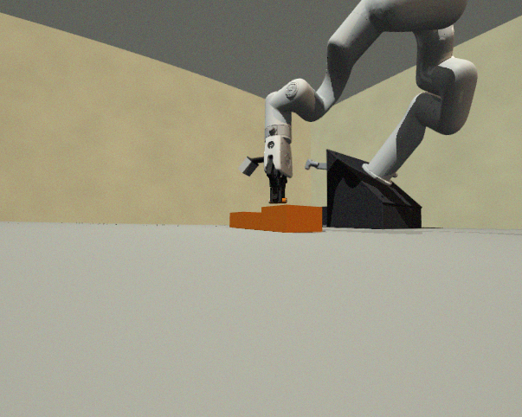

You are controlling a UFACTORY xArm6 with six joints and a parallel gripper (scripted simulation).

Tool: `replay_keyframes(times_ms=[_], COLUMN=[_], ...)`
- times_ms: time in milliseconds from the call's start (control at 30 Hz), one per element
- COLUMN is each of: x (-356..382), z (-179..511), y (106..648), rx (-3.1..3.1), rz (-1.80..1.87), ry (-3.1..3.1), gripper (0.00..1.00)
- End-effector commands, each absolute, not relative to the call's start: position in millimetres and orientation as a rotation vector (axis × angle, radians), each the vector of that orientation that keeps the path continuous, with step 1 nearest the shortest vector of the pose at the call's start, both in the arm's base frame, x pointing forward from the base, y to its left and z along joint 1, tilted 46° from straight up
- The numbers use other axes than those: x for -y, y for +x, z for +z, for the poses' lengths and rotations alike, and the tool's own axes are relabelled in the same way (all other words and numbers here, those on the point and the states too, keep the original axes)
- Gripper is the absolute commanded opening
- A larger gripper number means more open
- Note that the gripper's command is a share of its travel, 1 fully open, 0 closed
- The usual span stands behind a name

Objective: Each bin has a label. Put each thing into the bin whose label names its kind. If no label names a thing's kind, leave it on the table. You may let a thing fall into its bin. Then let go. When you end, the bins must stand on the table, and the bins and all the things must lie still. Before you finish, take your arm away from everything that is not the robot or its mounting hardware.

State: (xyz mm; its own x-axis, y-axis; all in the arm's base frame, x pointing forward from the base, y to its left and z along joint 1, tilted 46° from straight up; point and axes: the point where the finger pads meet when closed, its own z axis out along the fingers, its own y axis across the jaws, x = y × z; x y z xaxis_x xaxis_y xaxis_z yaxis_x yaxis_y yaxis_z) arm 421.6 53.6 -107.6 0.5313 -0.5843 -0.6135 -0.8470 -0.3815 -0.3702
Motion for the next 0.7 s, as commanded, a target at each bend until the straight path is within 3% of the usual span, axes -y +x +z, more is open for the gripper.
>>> replay_keyframes(times_ms=[0,667], x=[-70,-129], z=[-89,-29], y=[434,470], rx=[-1.160,-1.421], rz=[0.506,0.613], ry=[-2.108,-1.976], gripper=[0.00,0.00])
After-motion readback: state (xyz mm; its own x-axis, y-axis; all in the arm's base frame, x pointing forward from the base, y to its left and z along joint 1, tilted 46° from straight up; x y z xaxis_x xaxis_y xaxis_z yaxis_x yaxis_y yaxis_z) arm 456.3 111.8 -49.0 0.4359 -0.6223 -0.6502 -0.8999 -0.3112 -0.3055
